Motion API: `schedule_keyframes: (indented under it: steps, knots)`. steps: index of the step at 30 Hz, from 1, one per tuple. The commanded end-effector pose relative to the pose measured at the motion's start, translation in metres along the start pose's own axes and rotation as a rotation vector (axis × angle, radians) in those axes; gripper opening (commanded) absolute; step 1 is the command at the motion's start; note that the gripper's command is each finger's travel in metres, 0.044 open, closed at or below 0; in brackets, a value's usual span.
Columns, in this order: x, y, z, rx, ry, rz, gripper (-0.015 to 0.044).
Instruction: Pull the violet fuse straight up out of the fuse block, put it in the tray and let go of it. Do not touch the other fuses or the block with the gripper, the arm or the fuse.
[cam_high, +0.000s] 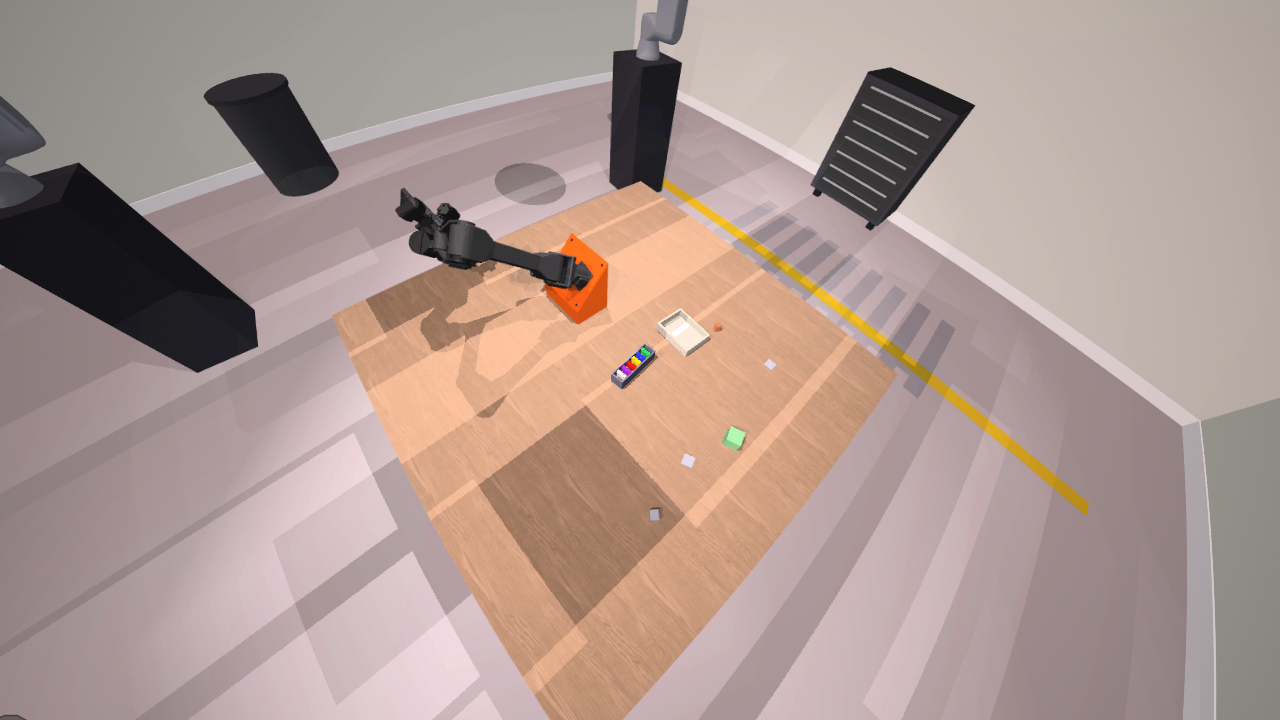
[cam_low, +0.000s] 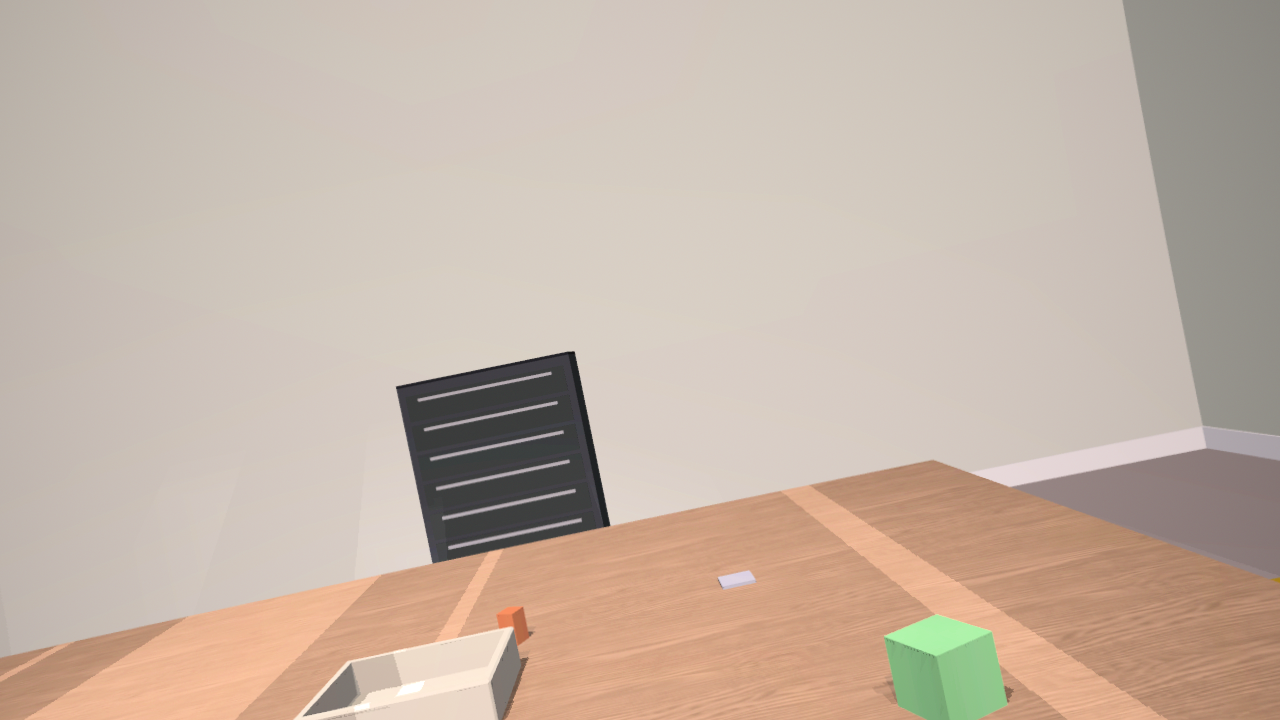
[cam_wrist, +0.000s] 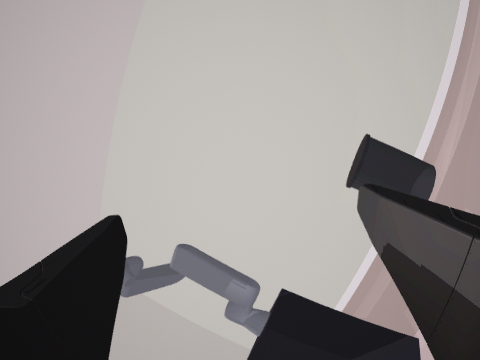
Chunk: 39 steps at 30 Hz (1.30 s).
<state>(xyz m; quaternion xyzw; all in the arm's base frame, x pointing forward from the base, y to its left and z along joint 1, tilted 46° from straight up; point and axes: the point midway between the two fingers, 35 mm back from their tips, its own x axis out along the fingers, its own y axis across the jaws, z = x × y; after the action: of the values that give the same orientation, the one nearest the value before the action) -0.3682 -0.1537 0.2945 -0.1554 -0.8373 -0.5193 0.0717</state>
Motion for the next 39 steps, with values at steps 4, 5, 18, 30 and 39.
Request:
schedule_keyframes:
  steps: [4,5,18,30,39]
  knots:
    - [-0.009,-0.004,-0.016,-0.028,0.049,-0.030,0.0295]
    - [-0.014,-0.007,-0.025,-0.044,0.077,-0.047,0.0269]
    - [-0.132,-0.025,-0.151,-0.333,0.576,-0.221,0.0074]
    - [-0.276,-0.004,-0.219,-0.626,1.071,-0.186,0.0074]
    - [-0.393,0.032,-0.231,-0.801,1.462,-0.031,0.0074]
